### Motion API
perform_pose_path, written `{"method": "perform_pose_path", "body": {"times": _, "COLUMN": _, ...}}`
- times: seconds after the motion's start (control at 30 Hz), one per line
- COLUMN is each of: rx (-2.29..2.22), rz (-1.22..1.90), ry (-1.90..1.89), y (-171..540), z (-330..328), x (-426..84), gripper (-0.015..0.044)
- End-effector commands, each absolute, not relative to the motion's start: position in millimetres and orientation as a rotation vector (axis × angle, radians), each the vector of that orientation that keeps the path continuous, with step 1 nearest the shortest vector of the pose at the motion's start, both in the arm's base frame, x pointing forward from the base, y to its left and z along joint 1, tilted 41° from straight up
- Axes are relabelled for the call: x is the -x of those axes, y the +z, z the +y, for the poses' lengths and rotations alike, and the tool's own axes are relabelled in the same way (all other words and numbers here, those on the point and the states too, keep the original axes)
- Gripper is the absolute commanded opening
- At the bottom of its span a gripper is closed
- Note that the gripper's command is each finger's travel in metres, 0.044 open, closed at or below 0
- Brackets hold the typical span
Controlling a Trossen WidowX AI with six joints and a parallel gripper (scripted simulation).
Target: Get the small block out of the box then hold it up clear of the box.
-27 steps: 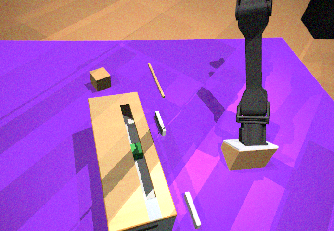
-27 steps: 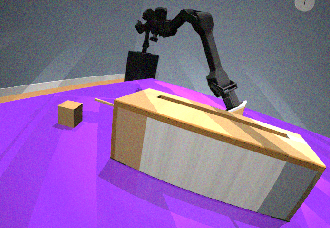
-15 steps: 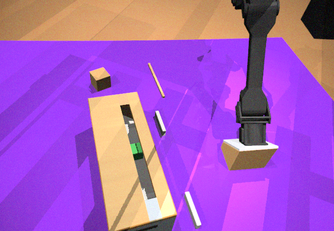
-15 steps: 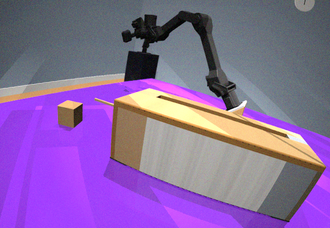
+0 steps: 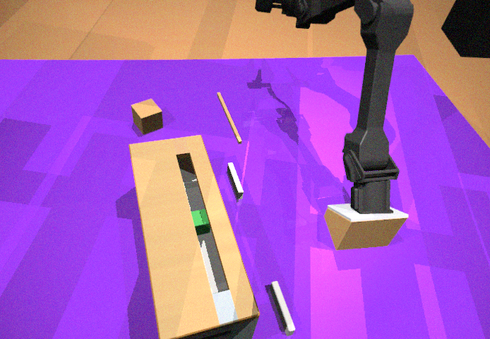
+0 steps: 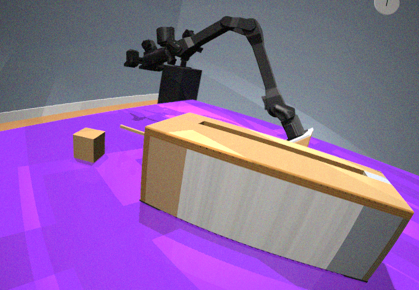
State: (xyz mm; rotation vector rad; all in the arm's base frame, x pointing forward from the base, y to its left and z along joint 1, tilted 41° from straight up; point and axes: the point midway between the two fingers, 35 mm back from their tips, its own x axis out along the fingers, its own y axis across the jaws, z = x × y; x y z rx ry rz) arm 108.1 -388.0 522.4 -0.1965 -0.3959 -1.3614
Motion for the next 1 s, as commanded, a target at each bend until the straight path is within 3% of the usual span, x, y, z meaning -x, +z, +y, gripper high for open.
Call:
{"method": "perform_pose_path", "body": {"times": 0.0, "rx": 0.056, "rz": -0.363, "ry": -1.262, "y": 498, "z": -386, "x": -157, "gripper": 0.0400}}
{"method": "perform_pose_path", "body": {"times": 0.43, "rx": -0.314, "rz": -0.177, "ry": -0.961, "y": 420, "z": -326, "x": -306, "gripper": 0.0400}}
{"method": "perform_pose_path", "body": {"times": 0.97, "rx": -0.625, "rz": 0.211, "ry": -0.662, "y": 311, "z": -149, "x": -433, "gripper": 0.0400}}
